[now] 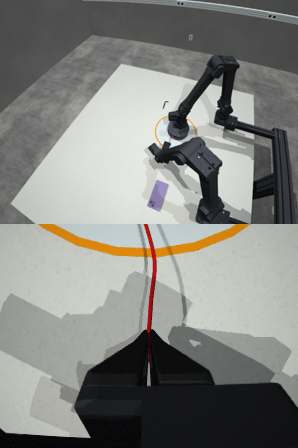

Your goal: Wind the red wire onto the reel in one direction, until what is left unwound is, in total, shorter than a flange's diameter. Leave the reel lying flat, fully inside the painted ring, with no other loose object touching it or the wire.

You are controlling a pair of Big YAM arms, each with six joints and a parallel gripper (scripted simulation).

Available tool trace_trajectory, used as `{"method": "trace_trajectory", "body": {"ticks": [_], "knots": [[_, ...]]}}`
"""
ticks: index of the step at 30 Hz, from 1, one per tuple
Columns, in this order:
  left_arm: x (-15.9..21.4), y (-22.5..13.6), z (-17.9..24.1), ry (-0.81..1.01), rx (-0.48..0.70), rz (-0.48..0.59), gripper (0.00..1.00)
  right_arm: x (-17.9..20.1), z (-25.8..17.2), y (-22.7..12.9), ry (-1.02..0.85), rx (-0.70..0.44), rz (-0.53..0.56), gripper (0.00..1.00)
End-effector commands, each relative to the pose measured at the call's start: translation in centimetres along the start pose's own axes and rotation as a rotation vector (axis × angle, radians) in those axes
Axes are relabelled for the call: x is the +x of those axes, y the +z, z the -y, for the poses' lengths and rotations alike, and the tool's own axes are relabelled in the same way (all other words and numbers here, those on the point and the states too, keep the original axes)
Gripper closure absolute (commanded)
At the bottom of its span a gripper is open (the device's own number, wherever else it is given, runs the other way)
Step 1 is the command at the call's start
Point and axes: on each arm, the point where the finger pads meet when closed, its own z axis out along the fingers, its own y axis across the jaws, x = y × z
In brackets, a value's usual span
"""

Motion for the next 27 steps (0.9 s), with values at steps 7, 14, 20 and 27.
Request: {"method": "trace_trajectory", "body": {"ticks": [7,14,20,27], "knots": [[1.4,0.7,0.5,0.009,0.024,-0.016,1.0,0.0,-0.5,0.3,-0.683,-0.009,0.01,1.0],[1.4,0.7,0.5,0.01,0.024,-0.016,1.0,0.0,-0.5,0.2,-1.041,-0.007,0.018,1.0],[1.4,0.7,0.5,0.01,0.024,-0.016,1.0,0.7,-1.1,-0.9,-1.37,-0.001,0.013,1.0],[1.4,0.7,0.5,0.01,0.024,-0.016,1.0,1.0,-1.9,-1.7,-1.712,0.005,-0.008,1.0]]}}
